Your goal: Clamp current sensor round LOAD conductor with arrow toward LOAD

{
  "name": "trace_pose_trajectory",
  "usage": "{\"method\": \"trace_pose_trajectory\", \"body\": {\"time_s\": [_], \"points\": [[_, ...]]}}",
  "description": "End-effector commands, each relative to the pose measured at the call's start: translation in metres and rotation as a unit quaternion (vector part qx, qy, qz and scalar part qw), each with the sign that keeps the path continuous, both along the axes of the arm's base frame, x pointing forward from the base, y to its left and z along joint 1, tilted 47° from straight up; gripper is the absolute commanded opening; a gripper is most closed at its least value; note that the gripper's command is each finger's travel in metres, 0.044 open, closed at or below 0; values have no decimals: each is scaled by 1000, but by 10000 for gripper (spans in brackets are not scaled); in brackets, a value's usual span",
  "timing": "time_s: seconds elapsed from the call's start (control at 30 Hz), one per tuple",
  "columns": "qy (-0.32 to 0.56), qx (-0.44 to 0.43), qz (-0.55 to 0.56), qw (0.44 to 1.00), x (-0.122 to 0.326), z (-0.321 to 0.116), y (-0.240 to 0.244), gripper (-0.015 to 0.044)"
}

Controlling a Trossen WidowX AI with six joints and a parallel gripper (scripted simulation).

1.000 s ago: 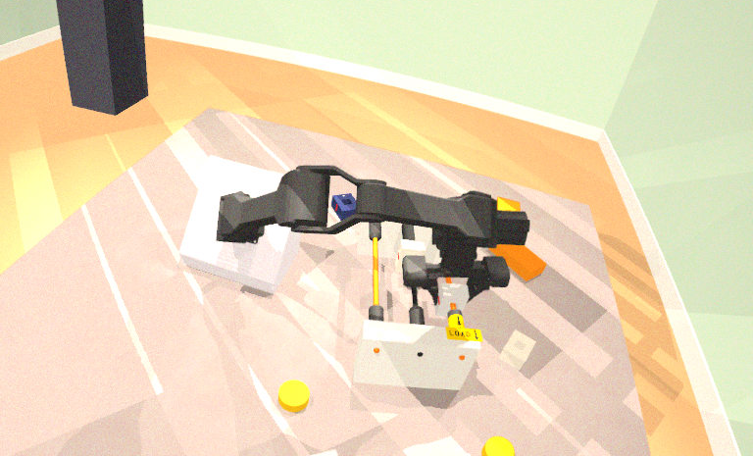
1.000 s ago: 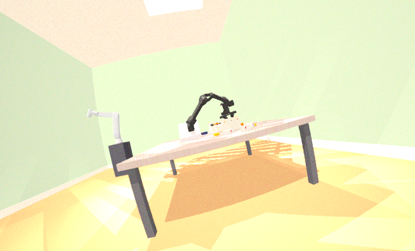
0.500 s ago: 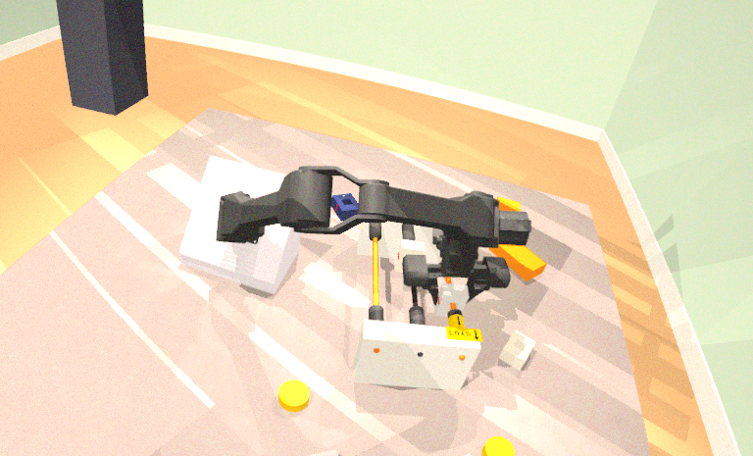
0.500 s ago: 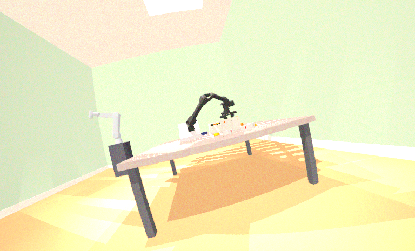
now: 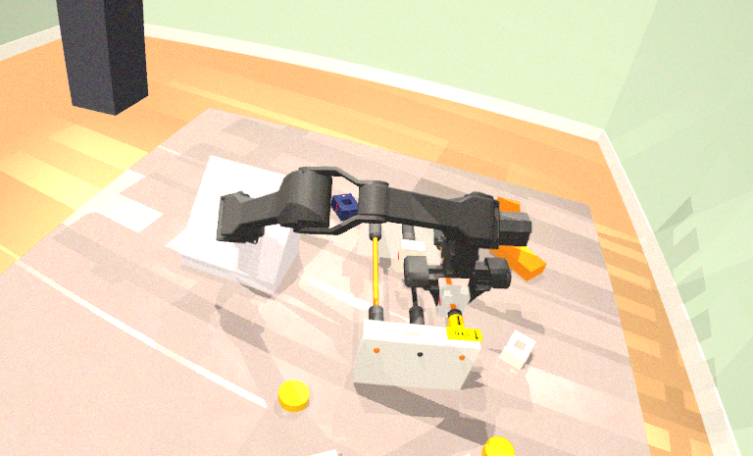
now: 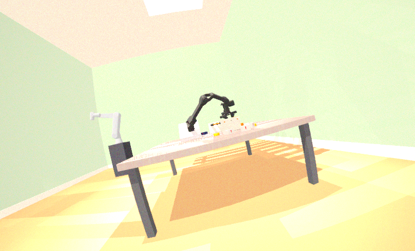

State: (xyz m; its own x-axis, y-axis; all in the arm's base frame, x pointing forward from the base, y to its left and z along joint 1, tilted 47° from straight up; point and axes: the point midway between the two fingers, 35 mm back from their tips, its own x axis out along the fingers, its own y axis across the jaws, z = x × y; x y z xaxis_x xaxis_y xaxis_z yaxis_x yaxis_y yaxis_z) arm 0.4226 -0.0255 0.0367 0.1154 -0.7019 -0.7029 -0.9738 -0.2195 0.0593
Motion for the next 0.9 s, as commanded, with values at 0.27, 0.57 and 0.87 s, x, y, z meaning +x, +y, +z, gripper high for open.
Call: {"method": "trace_pose_trajectory", "body": {"time_s": [0.27, 0.57, 0.87], "points": [[0, 0, -1, 1000, 0, 0, 0, 251], [0, 0, -1, 1000, 0, 0, 0, 251], [0, 0, -1, 1000, 0, 0, 0, 251]]}}
